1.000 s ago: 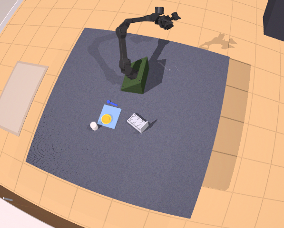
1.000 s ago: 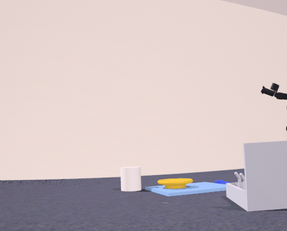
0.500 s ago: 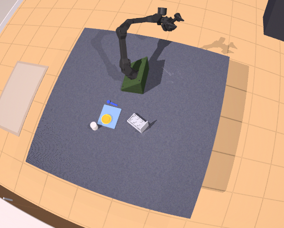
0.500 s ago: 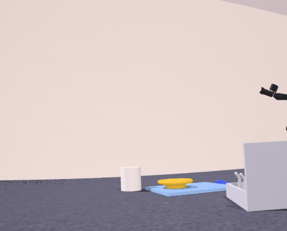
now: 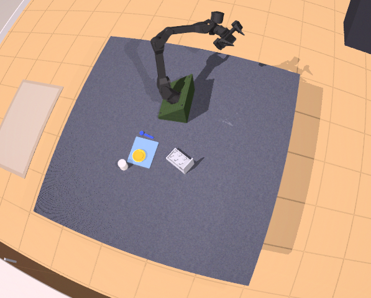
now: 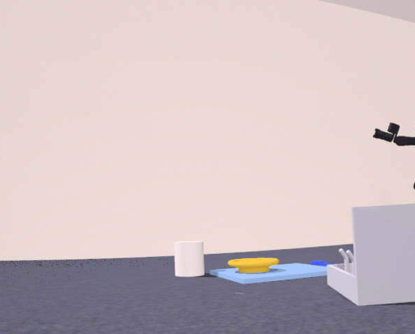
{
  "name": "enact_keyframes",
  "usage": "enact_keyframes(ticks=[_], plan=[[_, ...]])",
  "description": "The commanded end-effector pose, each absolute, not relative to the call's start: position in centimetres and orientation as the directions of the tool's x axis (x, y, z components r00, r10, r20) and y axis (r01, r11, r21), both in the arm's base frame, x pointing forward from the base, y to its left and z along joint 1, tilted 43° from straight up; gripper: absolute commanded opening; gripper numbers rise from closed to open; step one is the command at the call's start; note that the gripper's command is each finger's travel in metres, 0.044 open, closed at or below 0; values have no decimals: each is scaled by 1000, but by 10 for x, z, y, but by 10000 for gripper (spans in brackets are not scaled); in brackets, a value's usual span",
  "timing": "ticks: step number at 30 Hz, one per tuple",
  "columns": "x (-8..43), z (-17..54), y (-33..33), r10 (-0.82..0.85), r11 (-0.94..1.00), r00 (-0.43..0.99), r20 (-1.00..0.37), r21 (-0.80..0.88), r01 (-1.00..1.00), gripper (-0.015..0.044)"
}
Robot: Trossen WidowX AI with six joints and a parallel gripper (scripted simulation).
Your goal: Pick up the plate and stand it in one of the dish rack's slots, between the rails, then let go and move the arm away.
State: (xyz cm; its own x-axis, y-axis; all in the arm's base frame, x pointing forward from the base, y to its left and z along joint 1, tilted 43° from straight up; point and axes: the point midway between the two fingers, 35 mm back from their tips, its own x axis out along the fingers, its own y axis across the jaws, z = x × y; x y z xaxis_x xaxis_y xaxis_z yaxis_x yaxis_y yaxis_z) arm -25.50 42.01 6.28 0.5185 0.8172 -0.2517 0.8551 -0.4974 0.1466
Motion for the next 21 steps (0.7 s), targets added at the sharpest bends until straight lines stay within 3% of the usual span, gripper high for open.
enact_keyframes(ticks=[1,10,21], plan=[[-228,65,432,785,-555,559,-267,98,826,400],[-151,66,458,680,-707,667,-305,-29,707,400],[-49,63,460,513,-847,780,-359,-65,527,400]])
